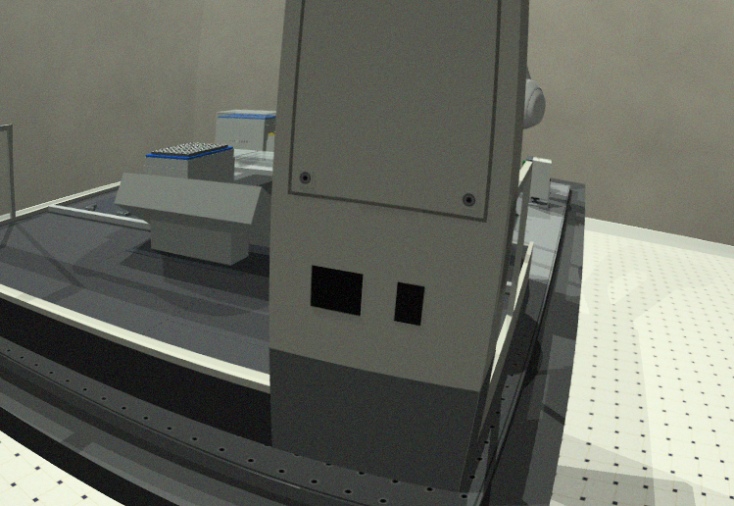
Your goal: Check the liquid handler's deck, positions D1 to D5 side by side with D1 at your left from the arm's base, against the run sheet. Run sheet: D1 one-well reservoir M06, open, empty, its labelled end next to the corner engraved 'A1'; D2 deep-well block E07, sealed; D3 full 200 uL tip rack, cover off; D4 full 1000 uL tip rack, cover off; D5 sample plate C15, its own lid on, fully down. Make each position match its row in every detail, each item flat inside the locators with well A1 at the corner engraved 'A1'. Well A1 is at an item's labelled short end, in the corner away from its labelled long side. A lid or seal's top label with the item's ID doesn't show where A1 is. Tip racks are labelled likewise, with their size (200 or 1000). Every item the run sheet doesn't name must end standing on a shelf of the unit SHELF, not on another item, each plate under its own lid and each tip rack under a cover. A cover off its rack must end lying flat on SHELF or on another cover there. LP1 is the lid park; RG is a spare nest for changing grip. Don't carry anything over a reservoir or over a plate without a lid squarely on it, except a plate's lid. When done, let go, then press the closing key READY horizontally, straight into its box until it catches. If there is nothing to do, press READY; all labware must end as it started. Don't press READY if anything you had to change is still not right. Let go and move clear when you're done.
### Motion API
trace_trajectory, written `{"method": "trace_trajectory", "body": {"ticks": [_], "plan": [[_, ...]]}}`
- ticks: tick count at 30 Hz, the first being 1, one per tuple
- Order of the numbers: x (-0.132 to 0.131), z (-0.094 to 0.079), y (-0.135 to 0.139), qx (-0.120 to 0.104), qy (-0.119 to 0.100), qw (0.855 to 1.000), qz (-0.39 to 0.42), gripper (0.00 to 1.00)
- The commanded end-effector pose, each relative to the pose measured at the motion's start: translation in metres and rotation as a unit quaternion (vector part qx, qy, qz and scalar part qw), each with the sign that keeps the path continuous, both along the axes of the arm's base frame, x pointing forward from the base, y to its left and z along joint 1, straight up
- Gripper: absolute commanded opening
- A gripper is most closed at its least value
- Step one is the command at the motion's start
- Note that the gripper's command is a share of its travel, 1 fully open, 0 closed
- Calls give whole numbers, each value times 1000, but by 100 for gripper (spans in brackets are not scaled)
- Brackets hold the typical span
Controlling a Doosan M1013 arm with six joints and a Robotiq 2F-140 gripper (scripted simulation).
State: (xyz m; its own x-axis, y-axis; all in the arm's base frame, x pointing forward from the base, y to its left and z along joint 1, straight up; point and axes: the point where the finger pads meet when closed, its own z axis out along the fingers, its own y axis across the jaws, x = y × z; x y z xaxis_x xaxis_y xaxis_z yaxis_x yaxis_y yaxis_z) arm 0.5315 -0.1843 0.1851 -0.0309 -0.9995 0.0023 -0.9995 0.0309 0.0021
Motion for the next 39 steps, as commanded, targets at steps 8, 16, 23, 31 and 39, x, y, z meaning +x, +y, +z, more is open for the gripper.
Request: {"method": "trace_trajectory", "body": {"ticks": [8, 16, 23, 31, 39], "plan": [[0, 13, 0, 0, -1, 1000, 0, 66], [0, 26, 0, 0, -1, 1000, 0, 66], [0, 34, 0, 0, -1, 1000, 0, 66], [0, 48, 0, 0, -1, 1000, 0, 66], [0, 58, 0, 0, -1, 1000, 0, 66]]}}
